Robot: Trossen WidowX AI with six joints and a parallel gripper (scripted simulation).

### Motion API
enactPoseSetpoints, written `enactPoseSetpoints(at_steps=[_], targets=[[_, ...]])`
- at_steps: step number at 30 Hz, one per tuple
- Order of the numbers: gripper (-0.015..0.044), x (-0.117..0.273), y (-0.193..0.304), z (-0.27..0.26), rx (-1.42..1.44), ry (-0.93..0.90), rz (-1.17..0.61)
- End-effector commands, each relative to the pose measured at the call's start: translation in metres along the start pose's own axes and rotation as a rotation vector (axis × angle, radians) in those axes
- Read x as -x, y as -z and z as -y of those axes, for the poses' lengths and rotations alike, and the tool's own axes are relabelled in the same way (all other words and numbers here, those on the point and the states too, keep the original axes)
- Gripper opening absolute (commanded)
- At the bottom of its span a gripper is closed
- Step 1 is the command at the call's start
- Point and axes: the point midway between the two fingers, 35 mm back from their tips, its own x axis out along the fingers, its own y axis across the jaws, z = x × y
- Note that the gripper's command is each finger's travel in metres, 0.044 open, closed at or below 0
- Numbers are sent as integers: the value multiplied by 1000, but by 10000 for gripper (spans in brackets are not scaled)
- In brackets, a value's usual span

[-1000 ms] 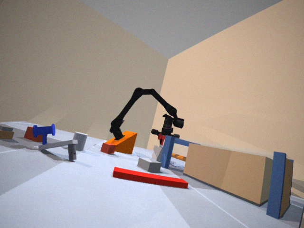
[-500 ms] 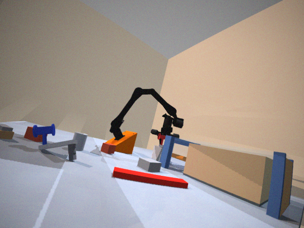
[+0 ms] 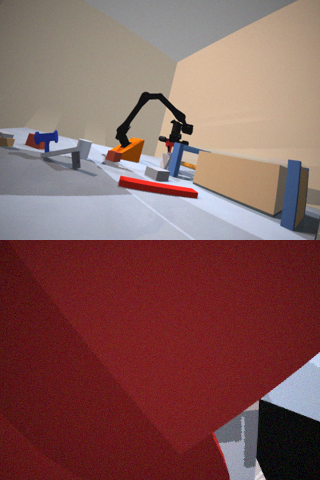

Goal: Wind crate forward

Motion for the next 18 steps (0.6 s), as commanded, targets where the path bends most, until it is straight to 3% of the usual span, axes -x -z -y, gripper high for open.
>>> enactPoseSetpoints(at_steps=[1, 18], targets=[[0, -4, 0, -2, 22, 3, -6], [0, -3, 0, -4, 69, -2, -6]])
